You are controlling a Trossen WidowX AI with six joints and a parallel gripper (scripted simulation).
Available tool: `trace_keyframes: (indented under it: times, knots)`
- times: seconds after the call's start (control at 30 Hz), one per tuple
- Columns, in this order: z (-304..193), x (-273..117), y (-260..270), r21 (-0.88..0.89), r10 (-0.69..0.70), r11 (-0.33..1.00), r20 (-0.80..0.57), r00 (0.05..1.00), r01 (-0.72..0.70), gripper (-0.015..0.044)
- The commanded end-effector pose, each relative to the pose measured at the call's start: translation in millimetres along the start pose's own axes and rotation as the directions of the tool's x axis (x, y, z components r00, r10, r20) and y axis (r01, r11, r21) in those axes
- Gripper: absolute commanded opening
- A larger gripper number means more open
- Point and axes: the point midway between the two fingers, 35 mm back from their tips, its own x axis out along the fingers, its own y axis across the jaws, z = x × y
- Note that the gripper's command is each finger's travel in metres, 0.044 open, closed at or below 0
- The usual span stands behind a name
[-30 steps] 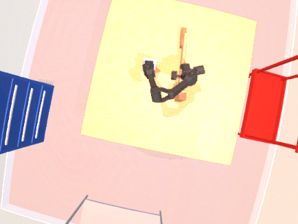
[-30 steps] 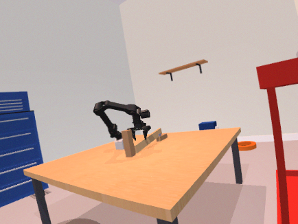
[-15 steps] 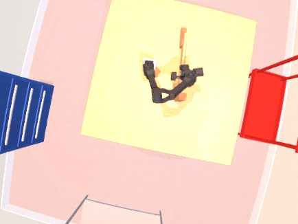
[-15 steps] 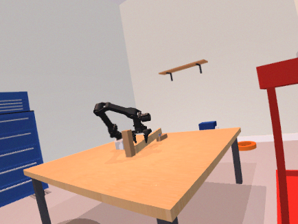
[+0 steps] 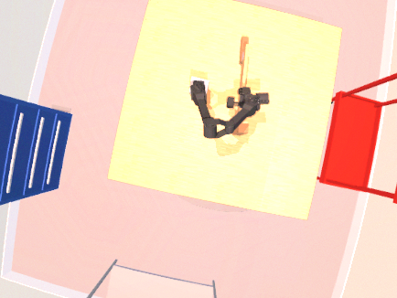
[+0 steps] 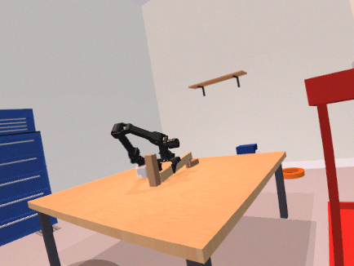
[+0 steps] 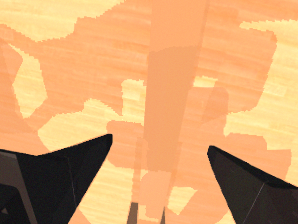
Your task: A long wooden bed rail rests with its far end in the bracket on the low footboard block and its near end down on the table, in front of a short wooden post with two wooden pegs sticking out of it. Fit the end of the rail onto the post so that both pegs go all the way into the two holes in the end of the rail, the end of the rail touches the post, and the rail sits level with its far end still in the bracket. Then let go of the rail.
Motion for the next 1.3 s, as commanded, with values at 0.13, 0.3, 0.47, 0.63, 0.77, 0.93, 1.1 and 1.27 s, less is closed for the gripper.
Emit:
trace_keyframes:
  times: [0.13, 0.3, 0.47, 0.63, 0.77, 0.93, 1.1, 1.27]
  knots:
    - [-1.0, 10.0, 3.4, -0.003, 0.01, 1.0, -0.005, 1.0, -0.01, 0.0414]
    - [-1.0, 10.0, 3.4, -0.003, 0.01, 1.0, -0.005, 1.0, -0.01, 0.0282]
    - [-1.0, 10.0, 3.4, -0.003, 0.01, 1.0, -0.005, 1.0, -0.01, 0.0151]
    - [-1.0, 10.0, 3.4, -0.003, 0.01, 1.0, -0.005, 1.0, -0.01, 0.0059]
    - [-1.0, 10.0, 3.4, -0.003, 0.01, 1.0, -0.005, 1.0, -0.01, 0.0033]
    - [-1.0, 10.0, 3.4, -0.003, 0.01, 1.0, -0.005, 1.0, -0.01, 0.0]
    - [-1.0, 10.0, 3.4, -0.003, 0.01, 1.0, -0.005, 1.0, -0.01, 0.0]
    - [-0.3, 8.4, 2.9, -0.003, 0.01, 1.0, -0.005, 1.0, -0.01, 0.0]
